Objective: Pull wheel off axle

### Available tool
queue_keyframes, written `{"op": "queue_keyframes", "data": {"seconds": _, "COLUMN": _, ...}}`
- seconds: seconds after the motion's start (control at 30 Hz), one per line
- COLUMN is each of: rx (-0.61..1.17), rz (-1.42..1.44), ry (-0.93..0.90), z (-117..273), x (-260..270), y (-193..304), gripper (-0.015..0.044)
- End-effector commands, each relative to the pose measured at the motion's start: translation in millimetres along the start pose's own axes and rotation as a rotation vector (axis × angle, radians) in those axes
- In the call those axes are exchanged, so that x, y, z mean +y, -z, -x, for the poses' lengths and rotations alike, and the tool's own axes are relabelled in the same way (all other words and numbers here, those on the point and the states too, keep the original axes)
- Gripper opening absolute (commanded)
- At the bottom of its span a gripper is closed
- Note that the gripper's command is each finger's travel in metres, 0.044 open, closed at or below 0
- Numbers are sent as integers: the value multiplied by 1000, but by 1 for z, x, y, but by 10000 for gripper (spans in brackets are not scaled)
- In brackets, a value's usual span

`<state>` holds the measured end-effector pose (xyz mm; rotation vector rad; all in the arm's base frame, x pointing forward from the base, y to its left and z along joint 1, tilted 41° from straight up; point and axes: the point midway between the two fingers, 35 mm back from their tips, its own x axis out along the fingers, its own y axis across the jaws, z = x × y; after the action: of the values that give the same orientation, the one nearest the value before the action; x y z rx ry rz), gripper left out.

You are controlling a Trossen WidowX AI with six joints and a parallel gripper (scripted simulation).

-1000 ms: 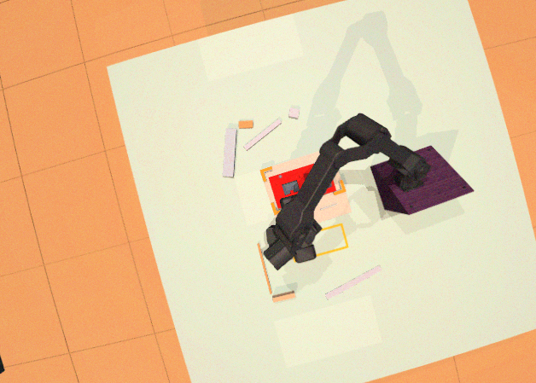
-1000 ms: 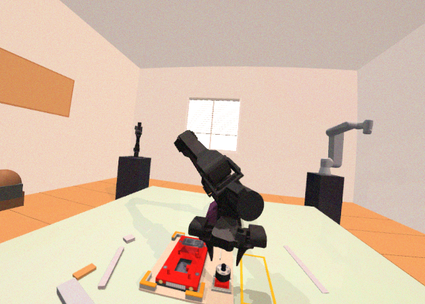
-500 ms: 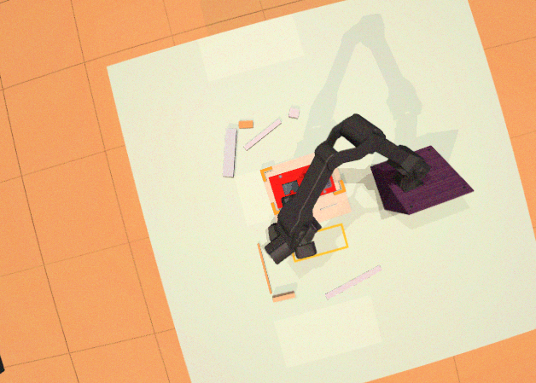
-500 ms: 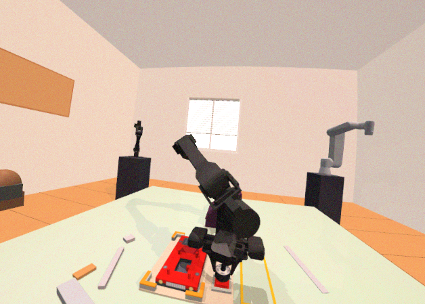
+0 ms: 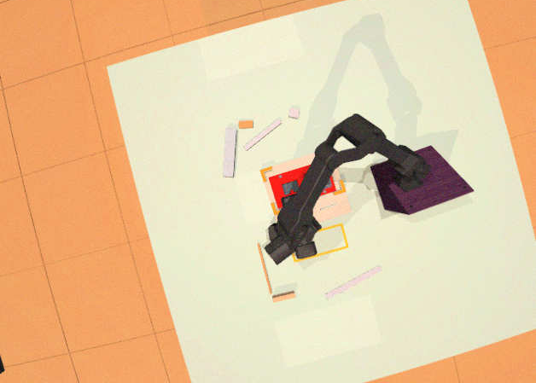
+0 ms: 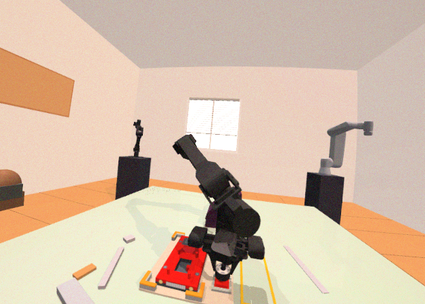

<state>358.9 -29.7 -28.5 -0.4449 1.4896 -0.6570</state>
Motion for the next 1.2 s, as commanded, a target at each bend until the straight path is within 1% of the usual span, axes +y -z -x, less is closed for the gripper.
{"op": "queue_keyframes", "data": {"seconds": 0.0, "rx": -3, "rz": -6, "ry": -1, "z": 2, "x": 0, "y": 0, "gripper": 0}}
{"op": "queue_keyframes", "data": {"seconds": 1.17, "rx": -6, "rz": -4, "ry": -1, "z": 14, "x": 0, "y": -1, "gripper": 0}}
